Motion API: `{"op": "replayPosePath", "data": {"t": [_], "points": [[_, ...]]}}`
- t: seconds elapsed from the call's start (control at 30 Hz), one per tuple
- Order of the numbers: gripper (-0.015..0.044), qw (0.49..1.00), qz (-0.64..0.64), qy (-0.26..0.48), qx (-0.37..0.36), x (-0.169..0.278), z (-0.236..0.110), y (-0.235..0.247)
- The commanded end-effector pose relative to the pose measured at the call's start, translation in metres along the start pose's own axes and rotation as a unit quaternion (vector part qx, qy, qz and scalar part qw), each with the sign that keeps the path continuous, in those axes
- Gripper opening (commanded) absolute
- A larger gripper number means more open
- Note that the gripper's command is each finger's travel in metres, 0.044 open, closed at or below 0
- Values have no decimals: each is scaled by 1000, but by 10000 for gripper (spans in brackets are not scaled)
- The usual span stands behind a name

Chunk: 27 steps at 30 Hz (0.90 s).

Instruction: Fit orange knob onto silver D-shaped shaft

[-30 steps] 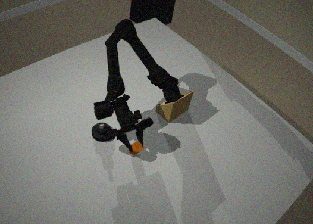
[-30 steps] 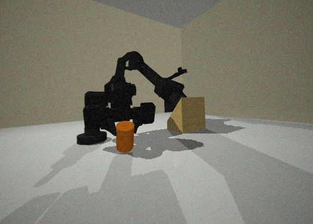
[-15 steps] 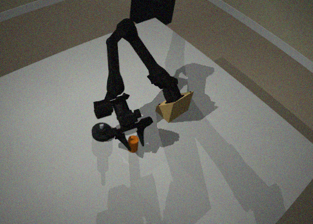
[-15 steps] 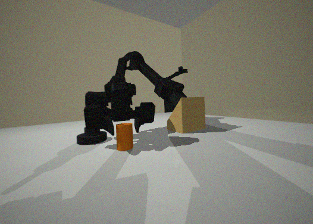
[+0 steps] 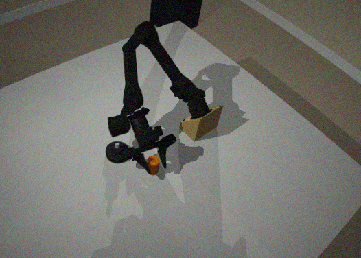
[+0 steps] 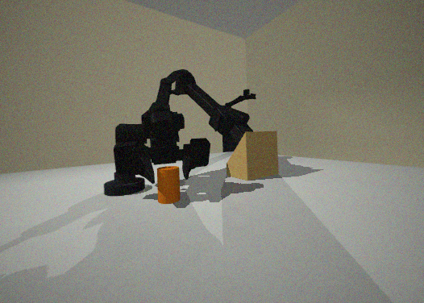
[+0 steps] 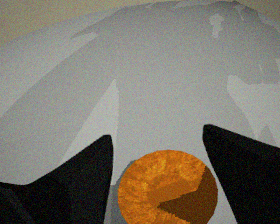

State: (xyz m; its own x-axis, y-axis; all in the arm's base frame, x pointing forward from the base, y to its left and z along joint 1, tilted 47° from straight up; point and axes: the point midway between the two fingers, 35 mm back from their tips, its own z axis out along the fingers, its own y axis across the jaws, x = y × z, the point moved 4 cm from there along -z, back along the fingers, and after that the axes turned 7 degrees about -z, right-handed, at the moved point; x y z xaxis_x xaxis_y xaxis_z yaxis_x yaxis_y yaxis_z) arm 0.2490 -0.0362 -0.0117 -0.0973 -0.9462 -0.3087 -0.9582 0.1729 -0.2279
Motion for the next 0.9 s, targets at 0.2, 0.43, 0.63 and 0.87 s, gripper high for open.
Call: {"op": "replayPosePath", "data": {"t": [0.2, 0.43, 0.63, 0.87], "points": [[339, 1000, 1, 0, 0, 0, 0, 0], [440, 1000, 1, 0, 0, 0, 0, 0], [440, 1000, 0, 0, 0, -30, -13, -7], [440, 1000, 0, -2, 1, -73, -33, -10]]}}
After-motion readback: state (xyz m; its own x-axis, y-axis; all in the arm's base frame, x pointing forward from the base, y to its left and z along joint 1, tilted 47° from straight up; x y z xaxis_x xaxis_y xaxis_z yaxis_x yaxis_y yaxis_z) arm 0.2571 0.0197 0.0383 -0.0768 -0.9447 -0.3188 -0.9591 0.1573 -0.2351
